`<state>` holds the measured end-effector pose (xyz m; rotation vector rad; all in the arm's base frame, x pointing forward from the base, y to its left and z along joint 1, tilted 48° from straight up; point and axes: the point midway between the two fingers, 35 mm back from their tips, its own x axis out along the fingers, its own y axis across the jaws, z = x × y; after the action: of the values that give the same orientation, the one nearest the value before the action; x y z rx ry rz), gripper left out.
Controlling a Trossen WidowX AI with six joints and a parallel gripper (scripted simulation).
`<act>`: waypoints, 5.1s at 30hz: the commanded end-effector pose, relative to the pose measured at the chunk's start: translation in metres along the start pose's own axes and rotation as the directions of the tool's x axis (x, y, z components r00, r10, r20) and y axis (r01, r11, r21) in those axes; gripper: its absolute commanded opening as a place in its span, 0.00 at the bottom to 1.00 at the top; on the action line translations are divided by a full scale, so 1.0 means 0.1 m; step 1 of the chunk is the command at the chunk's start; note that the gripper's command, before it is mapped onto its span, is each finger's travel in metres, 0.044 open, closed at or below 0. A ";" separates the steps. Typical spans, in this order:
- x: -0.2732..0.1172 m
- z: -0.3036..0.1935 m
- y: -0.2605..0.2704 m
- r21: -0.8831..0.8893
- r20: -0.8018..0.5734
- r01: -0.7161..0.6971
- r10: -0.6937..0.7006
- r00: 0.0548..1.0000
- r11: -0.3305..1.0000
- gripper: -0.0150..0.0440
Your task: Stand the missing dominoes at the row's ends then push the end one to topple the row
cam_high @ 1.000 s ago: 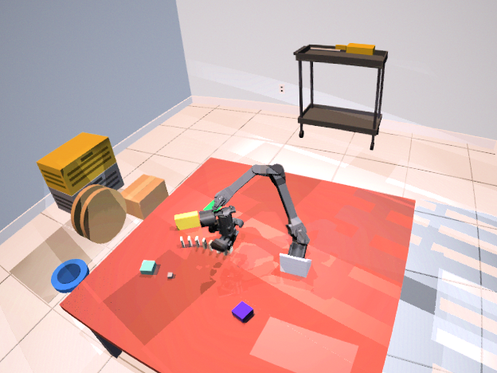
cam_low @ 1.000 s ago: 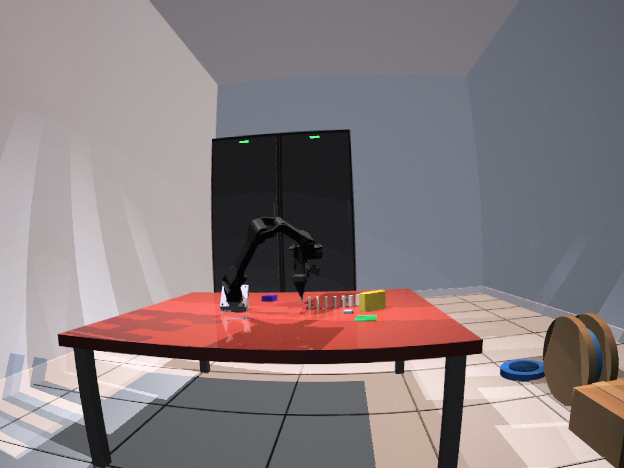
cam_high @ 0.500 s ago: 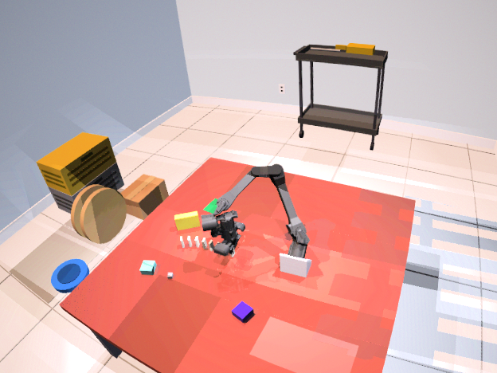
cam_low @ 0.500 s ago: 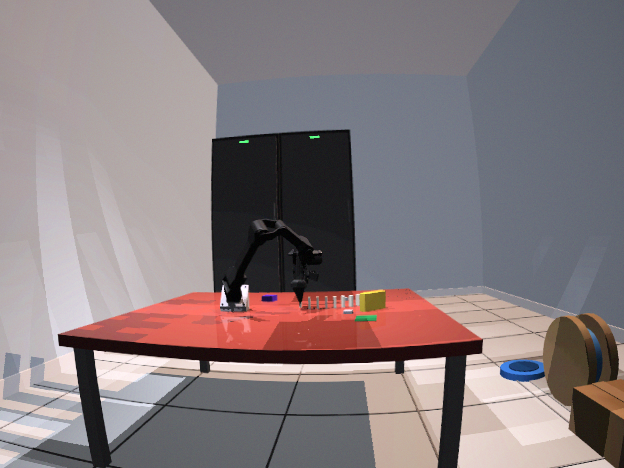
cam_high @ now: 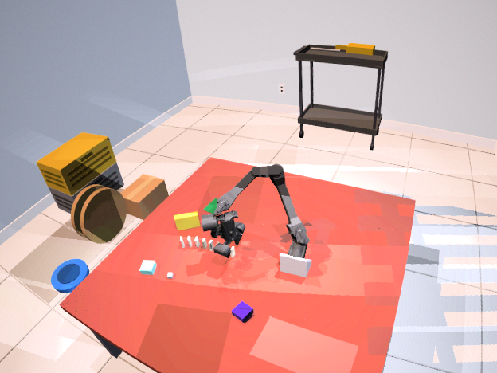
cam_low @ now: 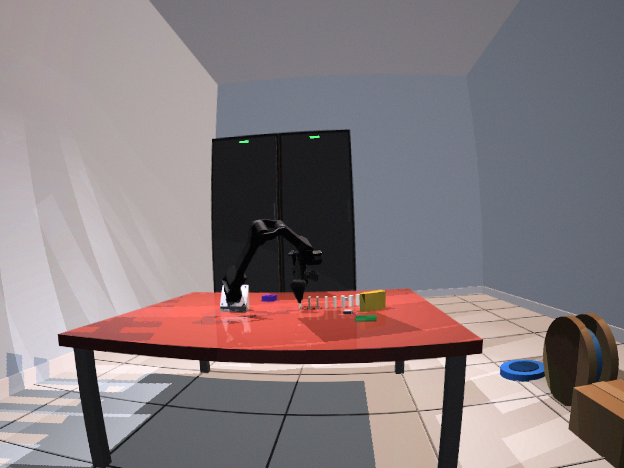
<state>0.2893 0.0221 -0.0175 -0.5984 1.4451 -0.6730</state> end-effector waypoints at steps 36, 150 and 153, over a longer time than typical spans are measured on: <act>-0.68 -0.42 0.04 1.000 0.000 0.000 0.001 1.000 0.006 0.25; -0.48 0.21 0.00 1.000 0.003 -0.003 0.000 1.000 0.003 0.25; -0.48 0.21 0.00 1.000 0.003 -0.003 0.000 1.000 0.003 0.25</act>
<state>0.3077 0.0554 0.0147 0.6263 0.5535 -1.4974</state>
